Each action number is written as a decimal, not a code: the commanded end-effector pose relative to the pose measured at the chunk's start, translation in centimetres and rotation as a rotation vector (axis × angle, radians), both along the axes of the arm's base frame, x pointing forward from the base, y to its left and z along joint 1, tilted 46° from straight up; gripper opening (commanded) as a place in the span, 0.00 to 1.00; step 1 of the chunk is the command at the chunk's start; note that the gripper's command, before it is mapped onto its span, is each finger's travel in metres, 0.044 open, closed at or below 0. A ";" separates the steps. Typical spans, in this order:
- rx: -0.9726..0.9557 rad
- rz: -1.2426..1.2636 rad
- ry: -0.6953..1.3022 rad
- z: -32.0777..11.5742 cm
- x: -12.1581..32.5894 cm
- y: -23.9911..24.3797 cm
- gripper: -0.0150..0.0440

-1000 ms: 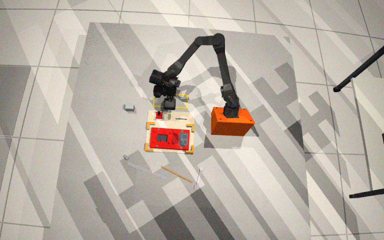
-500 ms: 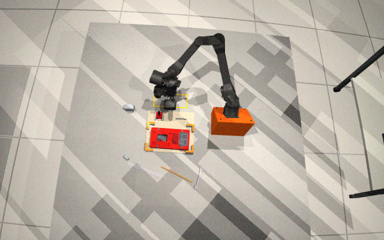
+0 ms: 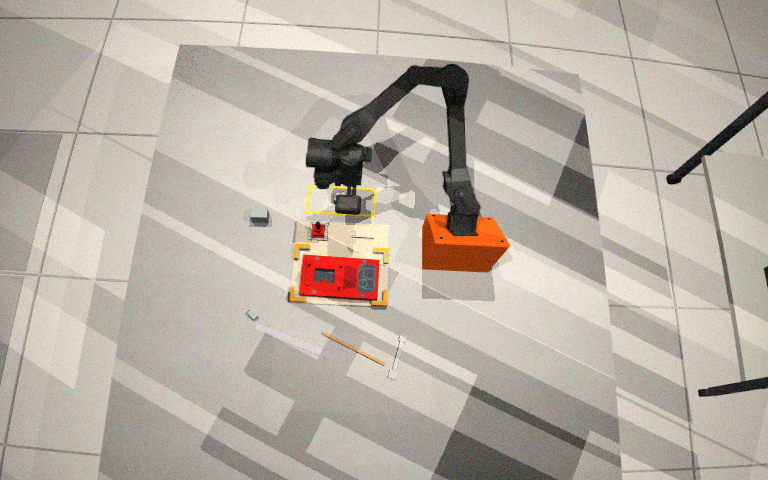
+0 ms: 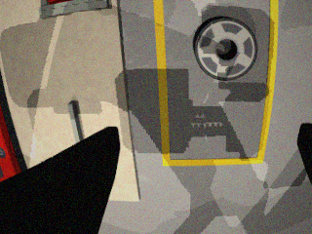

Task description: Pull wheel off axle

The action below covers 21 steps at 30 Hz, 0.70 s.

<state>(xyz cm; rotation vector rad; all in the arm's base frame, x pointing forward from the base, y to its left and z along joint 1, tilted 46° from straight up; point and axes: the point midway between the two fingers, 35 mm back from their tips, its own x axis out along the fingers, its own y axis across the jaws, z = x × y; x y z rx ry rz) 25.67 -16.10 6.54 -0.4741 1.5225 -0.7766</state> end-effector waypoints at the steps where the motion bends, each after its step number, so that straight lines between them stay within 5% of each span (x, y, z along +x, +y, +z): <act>1: -0.001 0.006 0.010 0.2 -4.2 4.4 1.00; 21: -0.004 0.005 0.010 0.3 -5.1 5.0 1.00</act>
